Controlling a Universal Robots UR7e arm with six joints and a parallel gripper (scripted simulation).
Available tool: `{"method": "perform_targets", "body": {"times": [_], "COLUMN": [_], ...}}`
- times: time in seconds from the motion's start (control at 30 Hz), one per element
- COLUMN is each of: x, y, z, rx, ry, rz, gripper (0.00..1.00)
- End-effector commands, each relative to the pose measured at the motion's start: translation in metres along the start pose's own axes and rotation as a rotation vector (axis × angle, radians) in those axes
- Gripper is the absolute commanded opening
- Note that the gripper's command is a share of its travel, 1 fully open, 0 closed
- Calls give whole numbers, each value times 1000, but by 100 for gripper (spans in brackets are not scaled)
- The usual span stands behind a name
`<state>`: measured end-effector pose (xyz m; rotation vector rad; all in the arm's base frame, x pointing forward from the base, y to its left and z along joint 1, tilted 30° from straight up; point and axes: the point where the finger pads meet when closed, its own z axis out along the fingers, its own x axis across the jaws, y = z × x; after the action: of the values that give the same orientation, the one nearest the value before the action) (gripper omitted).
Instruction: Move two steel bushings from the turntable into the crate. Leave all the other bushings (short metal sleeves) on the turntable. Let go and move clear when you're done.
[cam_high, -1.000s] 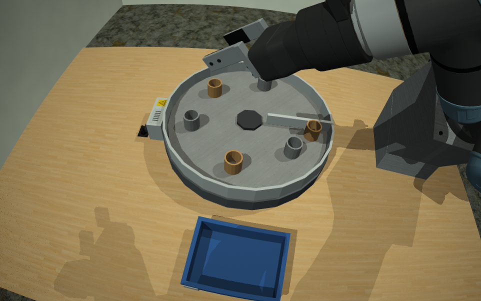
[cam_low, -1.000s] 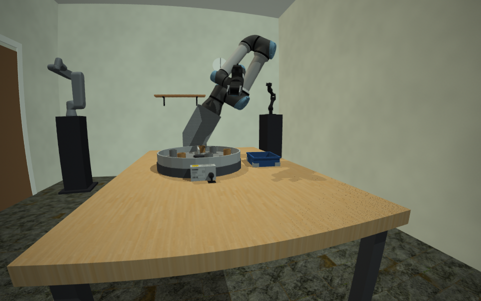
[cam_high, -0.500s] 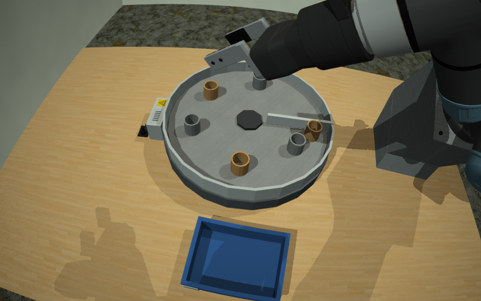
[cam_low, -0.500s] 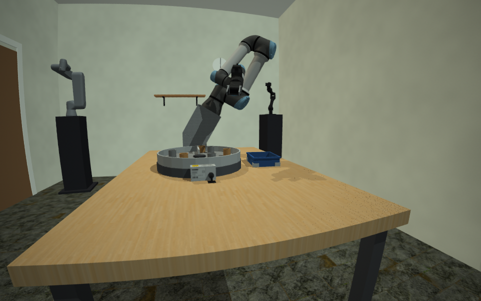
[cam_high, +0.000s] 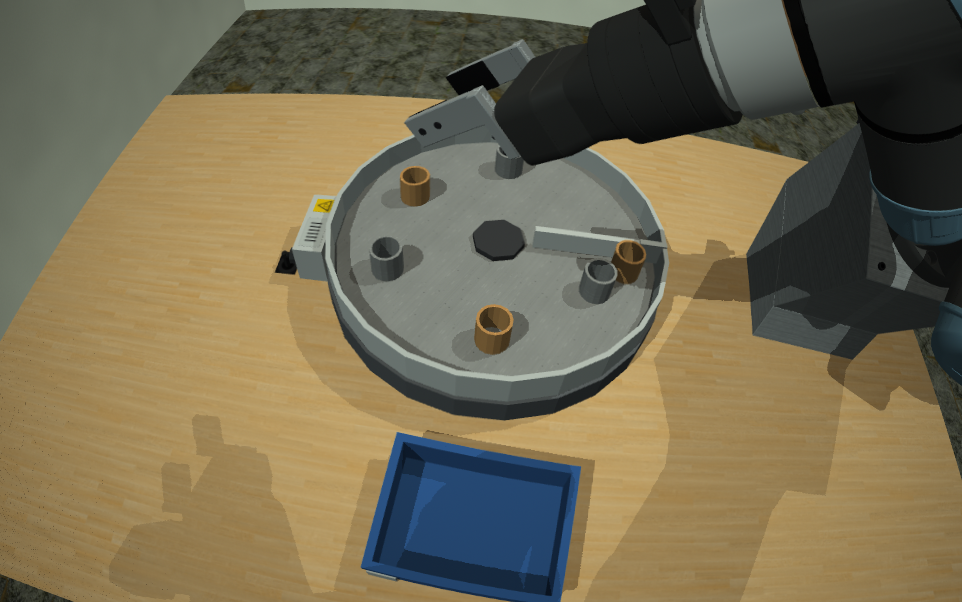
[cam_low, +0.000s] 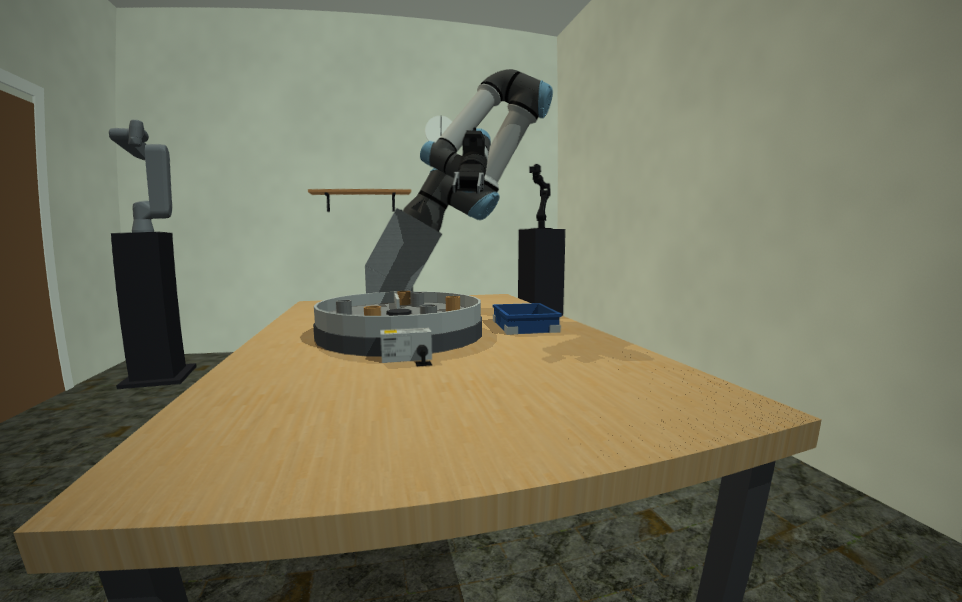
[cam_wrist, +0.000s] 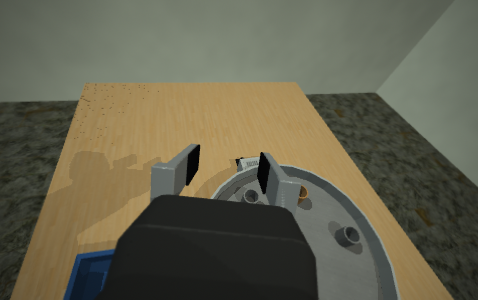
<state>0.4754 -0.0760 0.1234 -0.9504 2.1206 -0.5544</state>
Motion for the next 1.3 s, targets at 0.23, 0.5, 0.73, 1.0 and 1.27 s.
{"method": "perform_targets", "body": {"times": [0.23,0.5,0.73,1.0,1.27], "x": [14,2,4,4,4], "y": [8,2,3,3,1], "z": [-47,-5,-12,-12,-28], "rx": [-13,-90,-222,-222,-379], "ry": [-6,-7,-19,-19,-39], "rz": [-8,-3,-8,-8,-19], "gripper": [100,100,100,100,100]}}
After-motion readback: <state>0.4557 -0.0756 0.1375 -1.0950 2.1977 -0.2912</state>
